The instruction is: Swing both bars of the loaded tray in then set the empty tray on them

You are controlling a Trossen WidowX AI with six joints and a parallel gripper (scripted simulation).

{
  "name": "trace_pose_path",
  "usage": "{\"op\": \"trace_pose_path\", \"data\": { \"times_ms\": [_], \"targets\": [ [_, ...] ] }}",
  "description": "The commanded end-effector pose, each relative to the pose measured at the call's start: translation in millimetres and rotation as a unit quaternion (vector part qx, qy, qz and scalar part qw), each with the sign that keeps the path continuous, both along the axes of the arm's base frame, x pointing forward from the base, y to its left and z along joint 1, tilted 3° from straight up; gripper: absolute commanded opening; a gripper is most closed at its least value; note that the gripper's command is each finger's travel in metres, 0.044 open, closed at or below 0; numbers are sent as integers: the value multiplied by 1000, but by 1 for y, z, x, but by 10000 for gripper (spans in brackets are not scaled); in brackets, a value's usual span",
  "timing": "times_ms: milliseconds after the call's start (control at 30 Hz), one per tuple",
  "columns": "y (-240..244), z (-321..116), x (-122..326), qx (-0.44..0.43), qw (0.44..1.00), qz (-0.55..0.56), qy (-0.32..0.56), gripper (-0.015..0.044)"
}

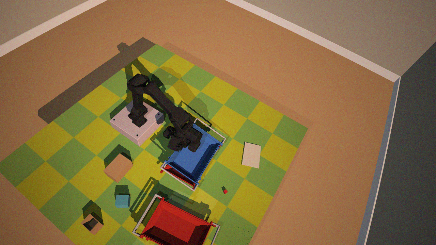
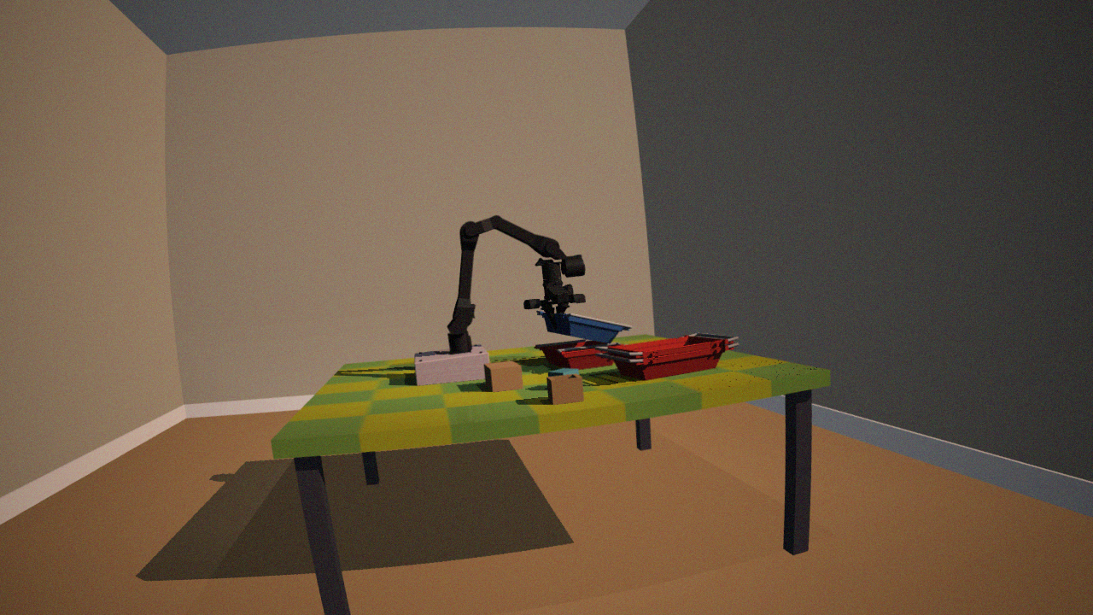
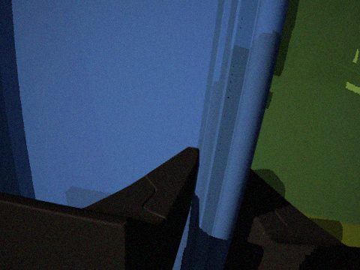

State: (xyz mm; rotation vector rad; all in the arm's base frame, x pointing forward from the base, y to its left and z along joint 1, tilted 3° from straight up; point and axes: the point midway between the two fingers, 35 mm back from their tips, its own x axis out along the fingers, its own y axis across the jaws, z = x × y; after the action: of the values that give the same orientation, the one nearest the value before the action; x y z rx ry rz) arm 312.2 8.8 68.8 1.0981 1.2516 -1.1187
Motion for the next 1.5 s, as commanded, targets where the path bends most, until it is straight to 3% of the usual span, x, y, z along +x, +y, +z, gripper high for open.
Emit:
{"op": "trace_pose_path", "data": {
  "times_ms": [0,1467],
  "targets": [
    [0,-3,-2,0,1000,0,2,0],
    [-2,-13,-9,-2,1000,1,11,0]
  ]
}}
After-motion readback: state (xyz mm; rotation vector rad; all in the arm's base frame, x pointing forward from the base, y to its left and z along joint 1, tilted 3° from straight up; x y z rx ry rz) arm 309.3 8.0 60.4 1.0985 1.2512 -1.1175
